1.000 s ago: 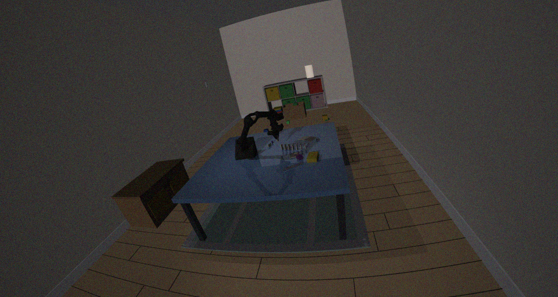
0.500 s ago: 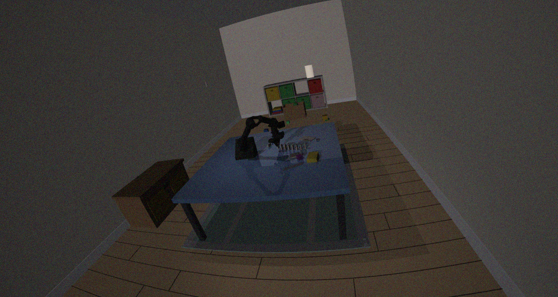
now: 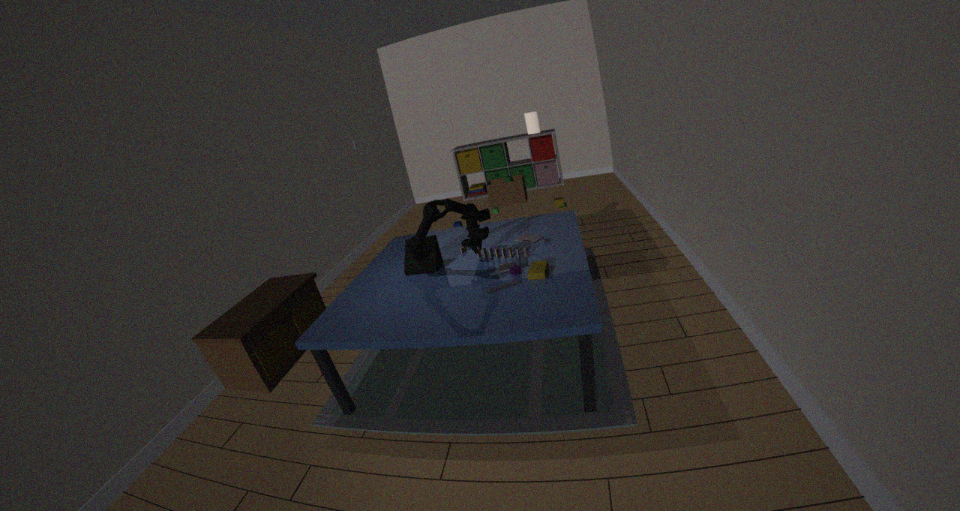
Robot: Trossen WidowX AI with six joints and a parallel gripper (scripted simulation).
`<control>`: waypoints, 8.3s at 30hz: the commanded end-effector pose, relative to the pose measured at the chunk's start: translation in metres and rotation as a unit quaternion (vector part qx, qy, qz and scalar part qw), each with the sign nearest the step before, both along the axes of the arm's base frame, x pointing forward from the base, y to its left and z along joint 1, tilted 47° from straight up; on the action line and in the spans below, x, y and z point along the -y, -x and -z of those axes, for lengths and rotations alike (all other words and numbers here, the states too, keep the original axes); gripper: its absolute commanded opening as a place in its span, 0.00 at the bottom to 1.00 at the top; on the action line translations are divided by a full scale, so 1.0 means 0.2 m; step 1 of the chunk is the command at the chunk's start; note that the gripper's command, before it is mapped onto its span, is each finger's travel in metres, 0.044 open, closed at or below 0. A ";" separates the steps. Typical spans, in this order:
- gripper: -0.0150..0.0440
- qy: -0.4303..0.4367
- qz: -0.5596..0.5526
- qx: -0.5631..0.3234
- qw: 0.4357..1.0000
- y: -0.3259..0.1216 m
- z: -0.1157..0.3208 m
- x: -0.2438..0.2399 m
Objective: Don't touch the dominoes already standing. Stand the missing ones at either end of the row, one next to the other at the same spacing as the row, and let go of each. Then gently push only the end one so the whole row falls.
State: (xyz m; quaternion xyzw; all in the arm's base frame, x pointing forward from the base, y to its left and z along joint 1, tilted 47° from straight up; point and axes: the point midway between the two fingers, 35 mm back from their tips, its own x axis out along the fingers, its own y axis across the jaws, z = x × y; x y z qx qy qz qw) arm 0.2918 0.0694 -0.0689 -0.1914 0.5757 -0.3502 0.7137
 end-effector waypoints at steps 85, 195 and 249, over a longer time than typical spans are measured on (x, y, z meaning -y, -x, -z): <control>0.73 0.063 -0.484 -0.504 0.713 0.56 0.55 -0.29; 0.30 -0.286 -0.606 0.007 0.742 0.03 -0.61 0.04; 0.30 -0.133 -0.755 0.191 0.613 0.09 -0.71 0.17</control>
